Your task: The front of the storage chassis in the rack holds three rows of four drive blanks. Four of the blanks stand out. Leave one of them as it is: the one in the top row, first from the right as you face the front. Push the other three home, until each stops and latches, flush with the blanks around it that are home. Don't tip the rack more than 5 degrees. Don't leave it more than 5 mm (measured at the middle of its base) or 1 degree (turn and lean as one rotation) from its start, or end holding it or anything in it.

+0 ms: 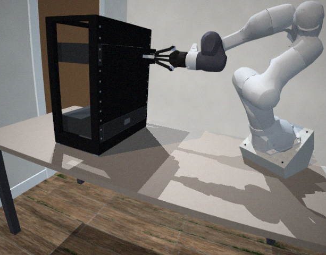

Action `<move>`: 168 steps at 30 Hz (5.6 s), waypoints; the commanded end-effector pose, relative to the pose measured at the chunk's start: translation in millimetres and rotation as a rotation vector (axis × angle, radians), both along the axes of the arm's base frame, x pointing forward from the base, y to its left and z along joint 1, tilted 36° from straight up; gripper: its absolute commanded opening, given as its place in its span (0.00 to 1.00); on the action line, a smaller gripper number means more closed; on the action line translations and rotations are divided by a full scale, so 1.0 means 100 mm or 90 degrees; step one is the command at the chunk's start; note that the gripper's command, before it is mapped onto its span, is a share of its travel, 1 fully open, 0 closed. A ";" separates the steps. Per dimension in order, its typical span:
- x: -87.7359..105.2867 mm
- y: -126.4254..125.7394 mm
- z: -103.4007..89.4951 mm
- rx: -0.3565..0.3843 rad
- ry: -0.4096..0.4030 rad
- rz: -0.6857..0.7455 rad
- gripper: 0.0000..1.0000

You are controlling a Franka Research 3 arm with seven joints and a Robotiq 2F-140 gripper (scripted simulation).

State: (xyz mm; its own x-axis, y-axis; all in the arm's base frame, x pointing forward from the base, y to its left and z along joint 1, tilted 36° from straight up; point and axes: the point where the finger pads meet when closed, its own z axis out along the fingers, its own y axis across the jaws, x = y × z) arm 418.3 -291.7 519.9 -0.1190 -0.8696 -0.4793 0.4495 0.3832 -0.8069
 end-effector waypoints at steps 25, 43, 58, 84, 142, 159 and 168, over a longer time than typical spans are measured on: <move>0.15 -0.07 0.06 0.001 0.001 0.001 0.00; 0.22 -0.12 0.09 0.001 0.001 0.001 0.00; 0.25 -0.14 0.11 0.000 0.001 0.001 0.00; 0.26 -0.18 0.13 0.000 0.001 0.001 0.00; 0.29 -0.23 0.17 0.000 0.001 0.001 0.00; 0.32 -0.24 0.19 0.000 0.001 0.001 0.00; 0.32 -0.24 0.19 0.000 0.001 0.001 0.00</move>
State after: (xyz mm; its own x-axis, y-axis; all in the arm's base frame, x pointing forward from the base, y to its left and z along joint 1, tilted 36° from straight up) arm 453.1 -304.2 532.4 -0.1067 -0.8737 -0.4747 0.4258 0.3913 -0.8158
